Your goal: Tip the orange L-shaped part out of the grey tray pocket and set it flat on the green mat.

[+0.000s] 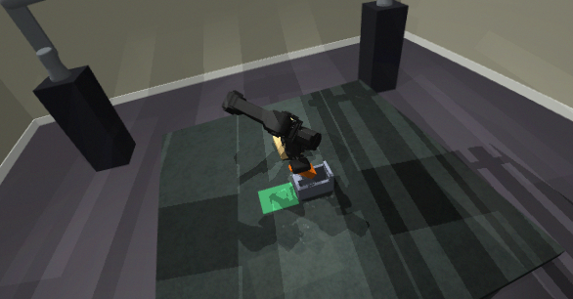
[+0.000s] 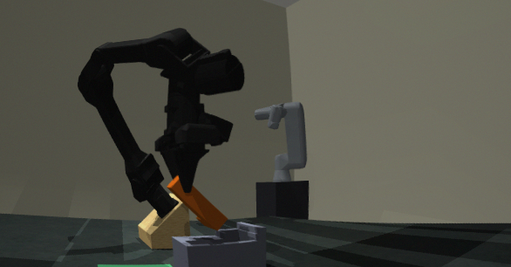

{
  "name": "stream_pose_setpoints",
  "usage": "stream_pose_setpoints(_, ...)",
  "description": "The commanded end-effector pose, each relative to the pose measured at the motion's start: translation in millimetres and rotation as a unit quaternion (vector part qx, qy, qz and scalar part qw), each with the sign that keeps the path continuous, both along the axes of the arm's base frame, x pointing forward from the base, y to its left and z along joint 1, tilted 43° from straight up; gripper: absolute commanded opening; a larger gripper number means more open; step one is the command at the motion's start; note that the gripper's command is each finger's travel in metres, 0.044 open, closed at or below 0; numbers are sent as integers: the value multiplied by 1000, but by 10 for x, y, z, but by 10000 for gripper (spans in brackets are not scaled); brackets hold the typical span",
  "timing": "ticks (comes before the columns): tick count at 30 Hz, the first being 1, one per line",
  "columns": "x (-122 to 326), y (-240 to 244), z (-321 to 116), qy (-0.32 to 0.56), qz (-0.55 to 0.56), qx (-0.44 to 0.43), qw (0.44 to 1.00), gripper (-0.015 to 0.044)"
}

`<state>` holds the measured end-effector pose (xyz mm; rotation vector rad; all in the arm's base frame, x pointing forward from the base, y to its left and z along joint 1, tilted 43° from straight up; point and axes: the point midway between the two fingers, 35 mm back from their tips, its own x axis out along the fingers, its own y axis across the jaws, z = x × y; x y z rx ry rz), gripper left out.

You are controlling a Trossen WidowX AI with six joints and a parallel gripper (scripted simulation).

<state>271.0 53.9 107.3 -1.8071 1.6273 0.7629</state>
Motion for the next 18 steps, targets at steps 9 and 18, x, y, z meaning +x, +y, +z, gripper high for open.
stream_pose_setpoints(9,-36,-471,404,3,2,-4,1000,0)
stream_pose_setpoints(18,-72,-806,703,3,2,-5,1000,0)
